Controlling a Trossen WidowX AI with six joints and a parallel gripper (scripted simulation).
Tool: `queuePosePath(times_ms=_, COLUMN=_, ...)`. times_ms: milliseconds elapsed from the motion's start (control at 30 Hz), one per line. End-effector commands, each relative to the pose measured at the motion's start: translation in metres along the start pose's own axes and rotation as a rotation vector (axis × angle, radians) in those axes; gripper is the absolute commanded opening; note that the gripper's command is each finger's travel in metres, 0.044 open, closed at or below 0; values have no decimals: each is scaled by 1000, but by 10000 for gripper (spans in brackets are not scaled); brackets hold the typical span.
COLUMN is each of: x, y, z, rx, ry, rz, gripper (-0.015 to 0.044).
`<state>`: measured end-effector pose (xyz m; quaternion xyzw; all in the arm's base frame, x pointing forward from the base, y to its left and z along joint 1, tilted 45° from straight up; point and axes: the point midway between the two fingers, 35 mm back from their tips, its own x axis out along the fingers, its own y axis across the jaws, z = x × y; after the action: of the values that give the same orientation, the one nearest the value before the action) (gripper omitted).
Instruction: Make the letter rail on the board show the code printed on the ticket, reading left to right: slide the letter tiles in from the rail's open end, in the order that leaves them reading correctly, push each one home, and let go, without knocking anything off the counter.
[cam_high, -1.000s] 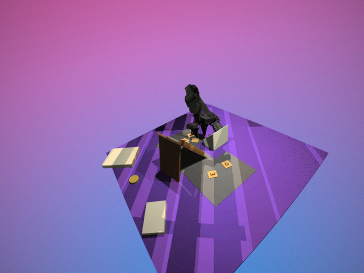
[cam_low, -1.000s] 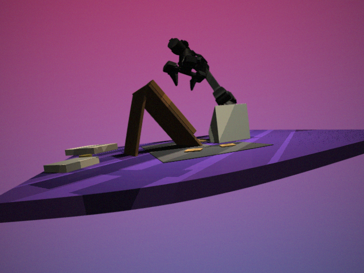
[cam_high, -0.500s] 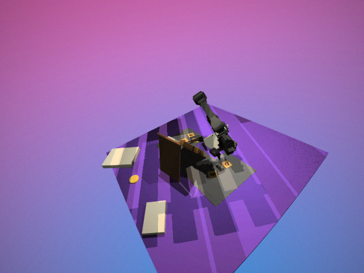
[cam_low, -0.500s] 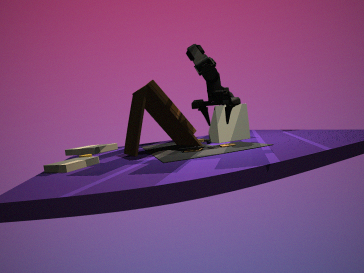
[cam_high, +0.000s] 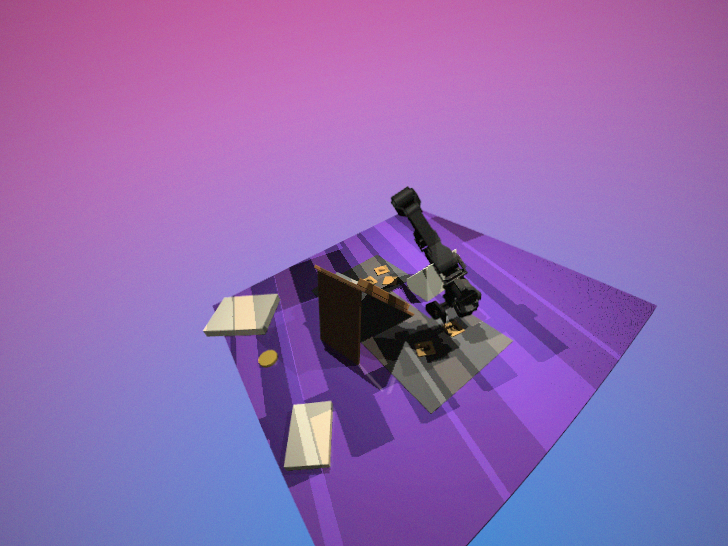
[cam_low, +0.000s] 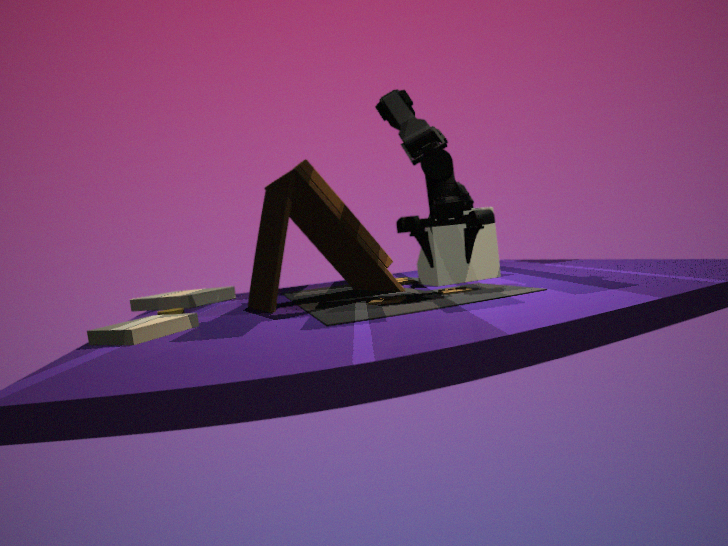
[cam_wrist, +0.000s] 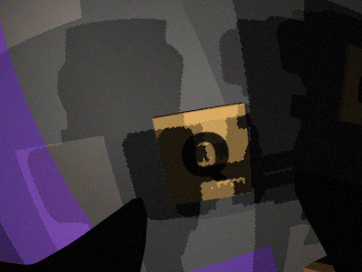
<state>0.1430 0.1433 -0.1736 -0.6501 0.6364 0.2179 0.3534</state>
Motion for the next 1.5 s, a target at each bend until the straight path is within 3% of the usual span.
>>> queuePosePath(times_ms=0, x=19, y=2, z=-1, rx=1, ry=9, rz=4, gripper=340)
queuePosePath(times_ms=1467, x=51, y=3, z=-1, rx=2, ry=11, rz=3, gripper=340)
